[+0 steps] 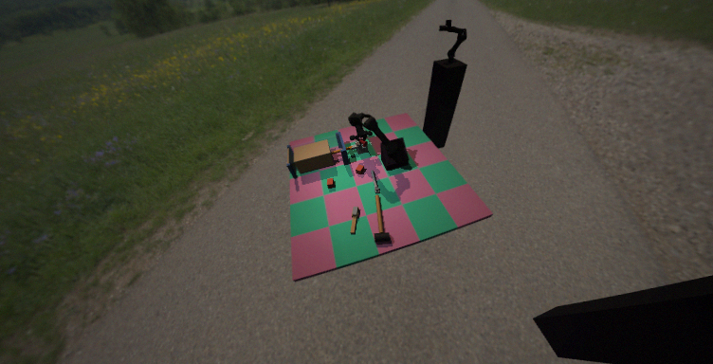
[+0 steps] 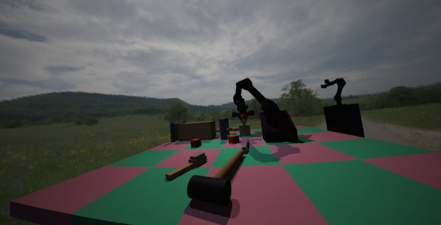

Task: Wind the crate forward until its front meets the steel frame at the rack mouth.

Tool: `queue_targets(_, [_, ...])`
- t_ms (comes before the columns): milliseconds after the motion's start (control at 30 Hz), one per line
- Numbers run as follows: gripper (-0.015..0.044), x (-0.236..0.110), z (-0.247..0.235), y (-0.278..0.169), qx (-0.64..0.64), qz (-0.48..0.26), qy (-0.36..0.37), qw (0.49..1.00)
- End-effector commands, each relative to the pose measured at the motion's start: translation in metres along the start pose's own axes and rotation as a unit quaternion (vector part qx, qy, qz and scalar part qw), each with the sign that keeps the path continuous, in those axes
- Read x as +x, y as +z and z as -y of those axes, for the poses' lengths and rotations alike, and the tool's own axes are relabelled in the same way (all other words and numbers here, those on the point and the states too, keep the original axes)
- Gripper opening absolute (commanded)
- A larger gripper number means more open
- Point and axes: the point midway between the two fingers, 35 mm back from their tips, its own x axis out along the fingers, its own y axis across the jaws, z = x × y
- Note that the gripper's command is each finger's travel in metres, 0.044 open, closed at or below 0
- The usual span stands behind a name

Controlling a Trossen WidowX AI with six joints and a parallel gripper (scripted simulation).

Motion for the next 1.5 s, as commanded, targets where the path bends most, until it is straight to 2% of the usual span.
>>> queue_targets(0, [0.0,0.001,0.0006,-0.0002,0.002,0.001,-0.002,1.0])
queue_targets(1467, [0.0,0.0076,0.0007,-0.0031,0.002,0.001,-0.002,1.0])
